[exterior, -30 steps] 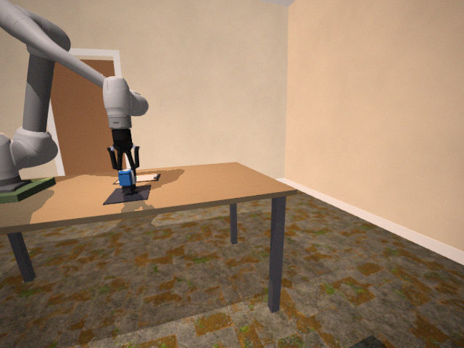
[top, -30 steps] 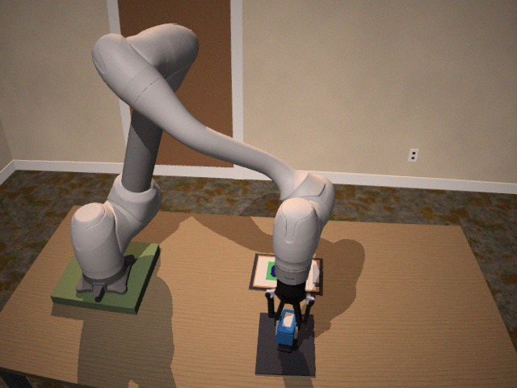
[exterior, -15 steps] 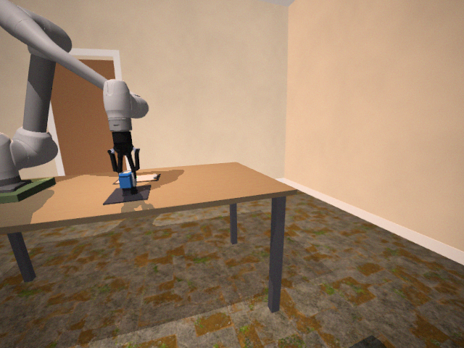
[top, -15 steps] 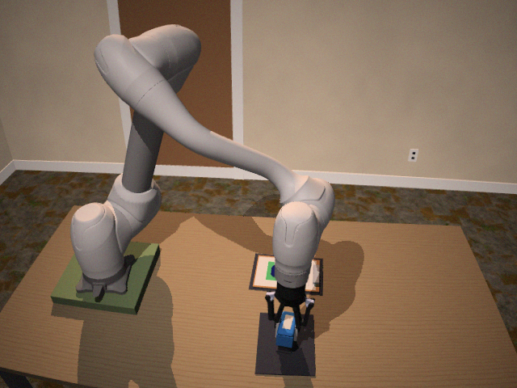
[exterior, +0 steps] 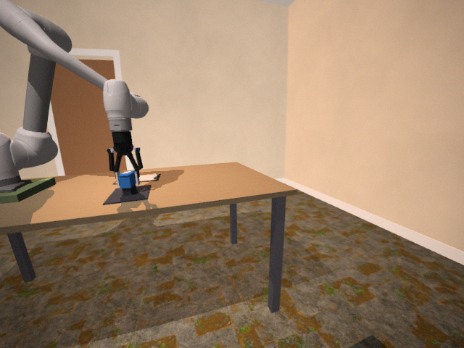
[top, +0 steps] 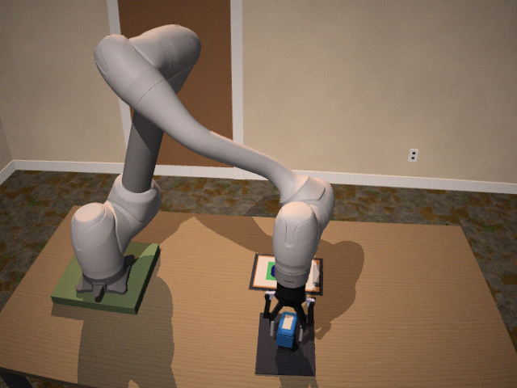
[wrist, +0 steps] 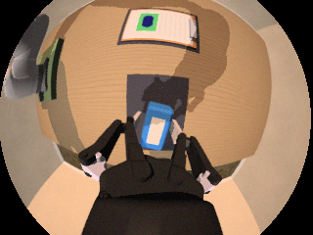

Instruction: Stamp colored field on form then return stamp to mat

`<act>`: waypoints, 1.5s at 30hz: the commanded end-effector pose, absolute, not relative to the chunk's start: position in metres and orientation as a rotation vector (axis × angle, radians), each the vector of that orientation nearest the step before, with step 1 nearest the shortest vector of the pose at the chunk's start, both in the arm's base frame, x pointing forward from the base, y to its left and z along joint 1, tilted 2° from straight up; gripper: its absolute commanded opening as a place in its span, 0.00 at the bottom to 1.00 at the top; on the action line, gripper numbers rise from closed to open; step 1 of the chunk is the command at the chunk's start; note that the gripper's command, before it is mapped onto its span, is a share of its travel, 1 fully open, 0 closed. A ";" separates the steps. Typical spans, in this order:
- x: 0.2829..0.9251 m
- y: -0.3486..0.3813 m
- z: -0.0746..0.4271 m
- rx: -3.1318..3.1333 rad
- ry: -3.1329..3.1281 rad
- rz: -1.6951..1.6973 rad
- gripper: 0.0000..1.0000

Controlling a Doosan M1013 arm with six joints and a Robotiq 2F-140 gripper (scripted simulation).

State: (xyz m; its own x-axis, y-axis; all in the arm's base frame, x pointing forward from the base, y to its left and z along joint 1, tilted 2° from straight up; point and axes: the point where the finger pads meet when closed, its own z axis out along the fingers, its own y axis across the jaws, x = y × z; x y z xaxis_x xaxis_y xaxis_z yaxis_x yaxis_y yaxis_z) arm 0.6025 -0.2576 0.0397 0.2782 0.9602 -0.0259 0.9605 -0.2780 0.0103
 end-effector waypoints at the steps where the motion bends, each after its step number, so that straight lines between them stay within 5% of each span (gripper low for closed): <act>1: 0.602 -0.258 0.040 2.492 1.873 -0.022 0.52; 28: 0.602 -0.258 0.040 2.492 1.873 -0.022 0.52; 36: 0.602 -0.255 0.125 2.492 1.873 -0.022 0.52; 45: 0.602 -0.255 0.130 2.492 1.873 -0.022 0.52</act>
